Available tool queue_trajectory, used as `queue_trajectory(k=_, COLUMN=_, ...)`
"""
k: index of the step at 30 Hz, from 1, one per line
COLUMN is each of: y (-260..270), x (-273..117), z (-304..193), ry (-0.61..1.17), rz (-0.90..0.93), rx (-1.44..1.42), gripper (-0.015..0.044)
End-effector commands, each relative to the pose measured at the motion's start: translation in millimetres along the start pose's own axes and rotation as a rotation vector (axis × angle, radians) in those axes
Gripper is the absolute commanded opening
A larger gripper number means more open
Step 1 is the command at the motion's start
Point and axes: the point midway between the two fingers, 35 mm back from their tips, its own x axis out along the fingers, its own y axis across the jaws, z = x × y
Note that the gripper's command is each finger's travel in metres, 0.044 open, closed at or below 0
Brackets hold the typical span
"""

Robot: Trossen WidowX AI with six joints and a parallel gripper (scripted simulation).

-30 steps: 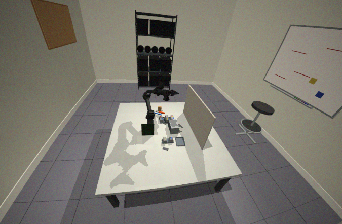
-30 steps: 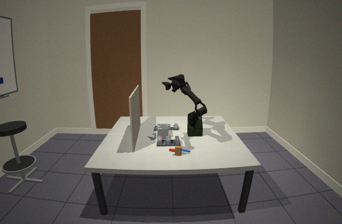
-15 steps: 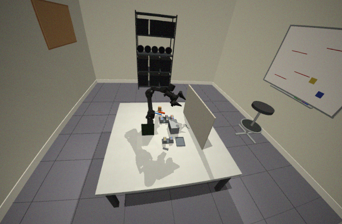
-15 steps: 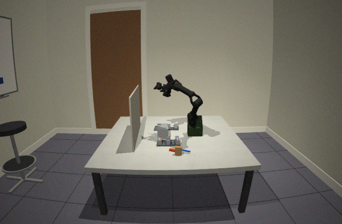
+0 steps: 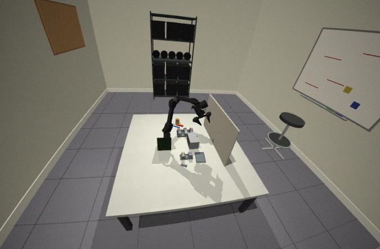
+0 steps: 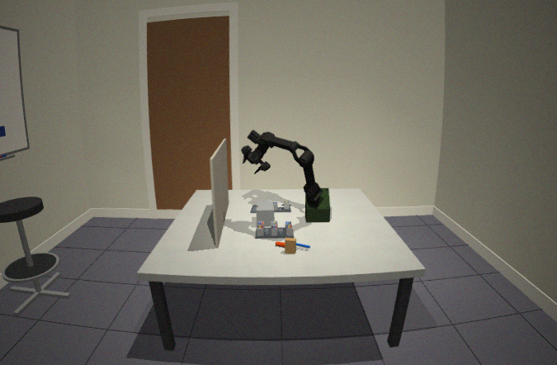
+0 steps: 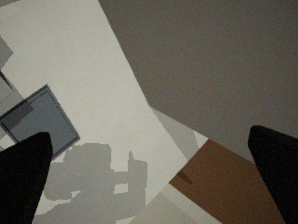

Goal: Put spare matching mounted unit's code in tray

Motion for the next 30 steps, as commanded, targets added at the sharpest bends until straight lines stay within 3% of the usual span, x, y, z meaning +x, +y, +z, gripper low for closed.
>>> queue_trajectory(k=1, y=41.8, x=53.4, z=32.8, ry=0.089, rz=0.421, rx=0.679, gripper=0.044)
queue_trajectory(k=7, y=66.3, x=72.5, z=51.0, ry=0.267, rz=0.617, rx=1.038, gripper=0.044)
queue_trajectory(k=30, y=66.5, x=72.6, z=51.1, ry=0.269, rz=0.618, rx=1.04, gripper=0.044)
